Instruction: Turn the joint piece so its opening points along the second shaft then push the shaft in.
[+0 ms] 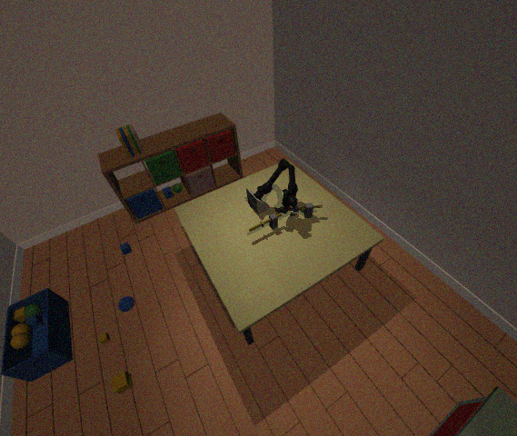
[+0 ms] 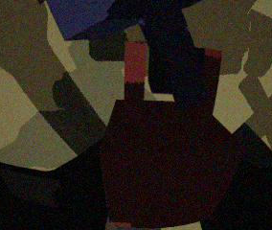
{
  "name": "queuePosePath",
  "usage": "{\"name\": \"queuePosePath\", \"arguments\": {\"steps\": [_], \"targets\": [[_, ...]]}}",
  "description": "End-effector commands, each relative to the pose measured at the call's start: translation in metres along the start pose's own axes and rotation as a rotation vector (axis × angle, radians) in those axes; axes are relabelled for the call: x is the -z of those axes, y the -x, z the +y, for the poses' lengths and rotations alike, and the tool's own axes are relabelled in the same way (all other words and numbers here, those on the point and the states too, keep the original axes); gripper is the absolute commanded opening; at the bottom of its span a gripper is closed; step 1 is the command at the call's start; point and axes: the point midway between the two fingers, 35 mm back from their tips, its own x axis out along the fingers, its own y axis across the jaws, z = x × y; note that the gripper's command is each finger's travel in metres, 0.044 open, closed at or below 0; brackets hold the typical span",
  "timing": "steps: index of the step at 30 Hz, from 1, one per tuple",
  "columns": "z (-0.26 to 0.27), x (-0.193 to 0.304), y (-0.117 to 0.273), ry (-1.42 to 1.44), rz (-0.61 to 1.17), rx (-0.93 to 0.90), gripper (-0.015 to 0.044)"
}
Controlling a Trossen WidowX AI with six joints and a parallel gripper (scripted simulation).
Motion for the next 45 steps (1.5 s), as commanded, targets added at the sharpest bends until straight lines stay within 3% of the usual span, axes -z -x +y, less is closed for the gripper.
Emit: {"name": "queuePosePath", "arguments": {"steps": [1, 45], "targets": [[-0.004, 0.000, 0.000, 0.073, -0.006, 0.005, 0.0000], [-0.035, -0.015, -0.002, 0.809, -0.058, 0.033, 0.0000]]}}
